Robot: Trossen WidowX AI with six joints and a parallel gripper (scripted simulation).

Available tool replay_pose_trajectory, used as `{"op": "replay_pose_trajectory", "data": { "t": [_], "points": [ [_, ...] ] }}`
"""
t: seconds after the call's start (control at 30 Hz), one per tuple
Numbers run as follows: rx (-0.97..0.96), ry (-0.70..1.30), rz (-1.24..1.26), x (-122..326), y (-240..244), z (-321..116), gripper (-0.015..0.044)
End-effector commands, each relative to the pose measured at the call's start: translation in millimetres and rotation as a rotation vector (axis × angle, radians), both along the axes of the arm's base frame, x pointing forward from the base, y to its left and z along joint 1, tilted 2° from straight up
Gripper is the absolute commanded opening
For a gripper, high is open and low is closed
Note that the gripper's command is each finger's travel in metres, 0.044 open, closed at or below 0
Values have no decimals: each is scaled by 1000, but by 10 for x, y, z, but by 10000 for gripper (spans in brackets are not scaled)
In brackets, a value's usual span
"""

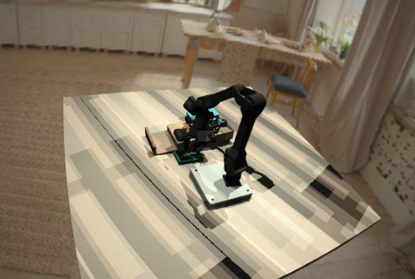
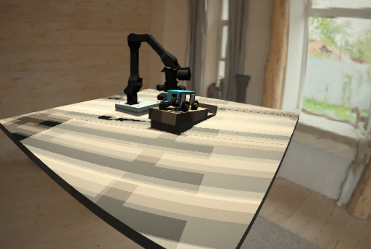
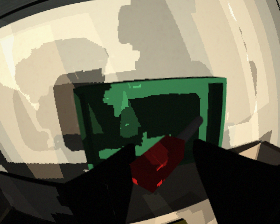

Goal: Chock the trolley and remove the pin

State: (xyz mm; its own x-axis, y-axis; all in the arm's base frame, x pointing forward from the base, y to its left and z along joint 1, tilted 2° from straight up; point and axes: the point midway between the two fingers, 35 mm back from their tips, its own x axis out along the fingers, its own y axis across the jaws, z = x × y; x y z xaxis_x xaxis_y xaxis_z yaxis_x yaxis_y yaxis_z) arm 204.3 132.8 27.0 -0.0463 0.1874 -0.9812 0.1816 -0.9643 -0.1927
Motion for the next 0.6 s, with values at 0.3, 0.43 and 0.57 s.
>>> {"op": "replay_pose_trajectory", "data": {
  "t": [0.3, 0.43, 0.57],
  "points": [
    [3, 6, 3, -6, -59, -64, 190],
    [3, 6, 3, -8, -74, -81, 190],
    [3, 6, 3, -12, -85, -96, 190]
  ]
}}
